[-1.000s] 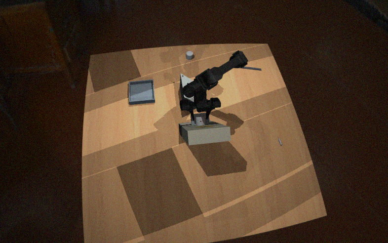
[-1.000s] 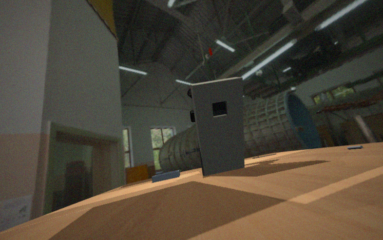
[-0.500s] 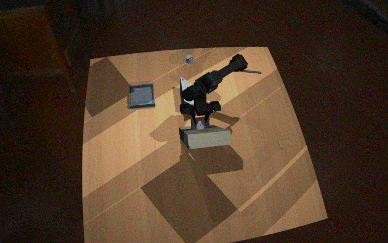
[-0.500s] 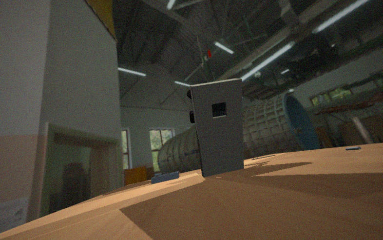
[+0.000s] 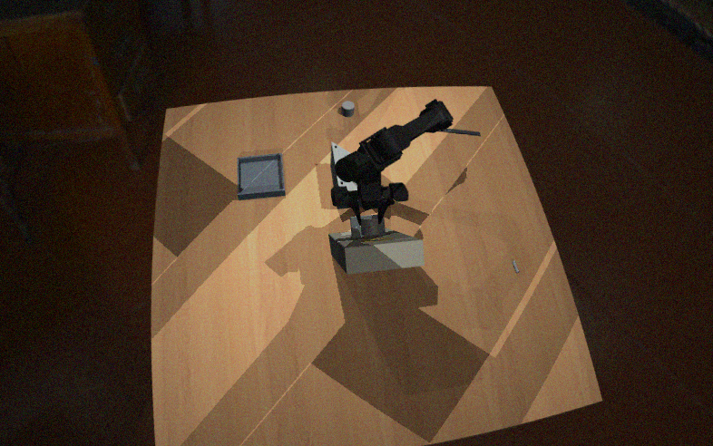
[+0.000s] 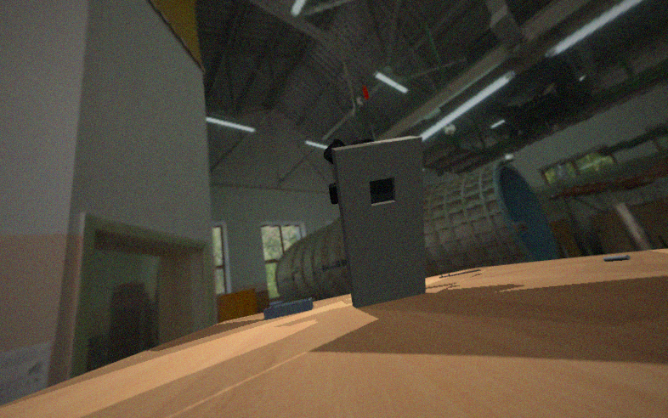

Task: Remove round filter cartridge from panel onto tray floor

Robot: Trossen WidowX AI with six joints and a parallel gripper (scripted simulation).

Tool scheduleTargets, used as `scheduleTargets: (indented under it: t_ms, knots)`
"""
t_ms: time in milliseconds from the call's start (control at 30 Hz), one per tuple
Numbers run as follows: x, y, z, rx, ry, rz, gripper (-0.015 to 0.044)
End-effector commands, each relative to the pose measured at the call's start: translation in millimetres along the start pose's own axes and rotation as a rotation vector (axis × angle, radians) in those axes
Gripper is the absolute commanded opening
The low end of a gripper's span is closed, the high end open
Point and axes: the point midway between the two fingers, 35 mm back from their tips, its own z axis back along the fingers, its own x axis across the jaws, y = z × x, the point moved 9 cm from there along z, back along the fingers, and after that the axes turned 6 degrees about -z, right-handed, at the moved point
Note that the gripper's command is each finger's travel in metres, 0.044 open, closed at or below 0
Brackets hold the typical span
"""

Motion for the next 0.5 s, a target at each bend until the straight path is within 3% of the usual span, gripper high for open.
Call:
scheduleTargets:
  t_ms: [0,333,467]
  knots:
    - [-0.8,-2.5,21.1,-0.025,0.016,-0.021,0.0000]
    - [3.1,1.6,77.6,-0.069,0.040,-0.105,0.0000]
    - [-2.7,-0.2,80.1,-0.065,0.039,-0.100,0.0000]
